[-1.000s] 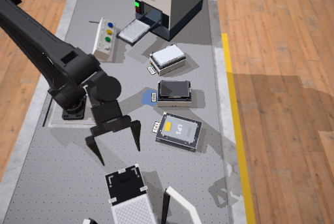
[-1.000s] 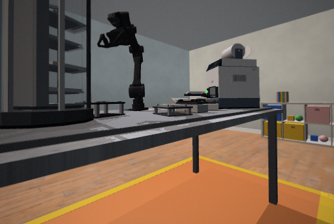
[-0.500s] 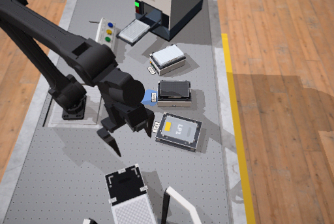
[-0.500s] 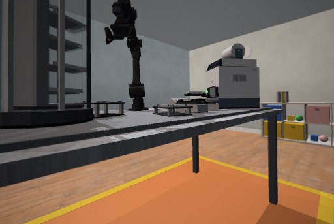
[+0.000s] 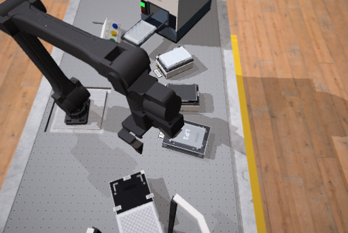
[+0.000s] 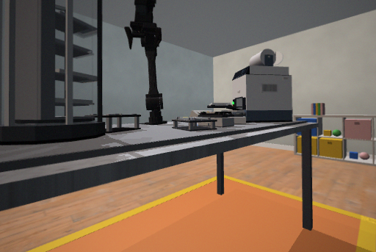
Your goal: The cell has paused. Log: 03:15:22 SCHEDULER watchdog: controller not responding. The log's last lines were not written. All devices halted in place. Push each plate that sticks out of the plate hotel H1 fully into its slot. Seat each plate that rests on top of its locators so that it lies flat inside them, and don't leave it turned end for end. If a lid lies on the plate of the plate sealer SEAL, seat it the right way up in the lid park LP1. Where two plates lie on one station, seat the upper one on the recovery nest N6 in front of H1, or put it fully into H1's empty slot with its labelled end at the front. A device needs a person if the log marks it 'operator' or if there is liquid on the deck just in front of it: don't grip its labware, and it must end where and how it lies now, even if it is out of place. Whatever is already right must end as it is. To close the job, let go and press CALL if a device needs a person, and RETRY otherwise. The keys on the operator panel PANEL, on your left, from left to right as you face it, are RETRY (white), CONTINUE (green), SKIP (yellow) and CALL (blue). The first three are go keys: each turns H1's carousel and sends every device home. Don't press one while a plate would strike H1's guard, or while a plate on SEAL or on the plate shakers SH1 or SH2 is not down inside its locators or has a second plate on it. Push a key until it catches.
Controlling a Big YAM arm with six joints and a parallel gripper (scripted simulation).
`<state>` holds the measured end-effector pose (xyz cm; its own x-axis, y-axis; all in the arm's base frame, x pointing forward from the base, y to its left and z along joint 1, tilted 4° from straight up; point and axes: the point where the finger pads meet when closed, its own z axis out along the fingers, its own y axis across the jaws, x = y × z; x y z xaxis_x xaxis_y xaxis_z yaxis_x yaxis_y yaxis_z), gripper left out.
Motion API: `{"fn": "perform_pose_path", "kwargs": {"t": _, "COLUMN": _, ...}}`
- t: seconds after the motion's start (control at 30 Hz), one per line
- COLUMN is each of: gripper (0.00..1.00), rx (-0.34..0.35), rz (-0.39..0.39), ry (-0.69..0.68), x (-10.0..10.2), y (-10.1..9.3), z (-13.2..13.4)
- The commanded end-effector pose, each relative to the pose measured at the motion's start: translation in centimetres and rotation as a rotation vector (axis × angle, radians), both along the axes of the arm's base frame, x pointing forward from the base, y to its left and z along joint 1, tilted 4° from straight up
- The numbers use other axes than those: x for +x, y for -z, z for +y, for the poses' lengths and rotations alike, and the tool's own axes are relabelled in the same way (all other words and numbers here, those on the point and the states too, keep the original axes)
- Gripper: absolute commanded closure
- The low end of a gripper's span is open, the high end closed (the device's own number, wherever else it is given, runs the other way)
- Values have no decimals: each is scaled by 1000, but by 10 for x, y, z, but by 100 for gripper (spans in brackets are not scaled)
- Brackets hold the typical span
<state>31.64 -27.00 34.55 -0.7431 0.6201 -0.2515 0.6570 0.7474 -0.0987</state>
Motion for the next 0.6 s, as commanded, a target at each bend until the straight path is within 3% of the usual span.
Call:
{"fn": "perform_pose_path", "kwargs": {"t": 0.0, "gripper": 0, "rx": 56, "rz": 61, "ry": -85, "x": 19, "y": -12, "z": 4}}
{"fn": "perform_pose_path", "kwargs": {"t": 0.13, "gripper": 0, "rx": 135, "rz": 122, "ry": -141, "x": 30, "y": -10, "z": 12}}
{"fn": "perform_pose_path", "kwargs": {"t": 0.57, "gripper": 0, "rx": 136, "rz": 119, "ry": -119, "x": 56, "y": -8, "z": 39}}
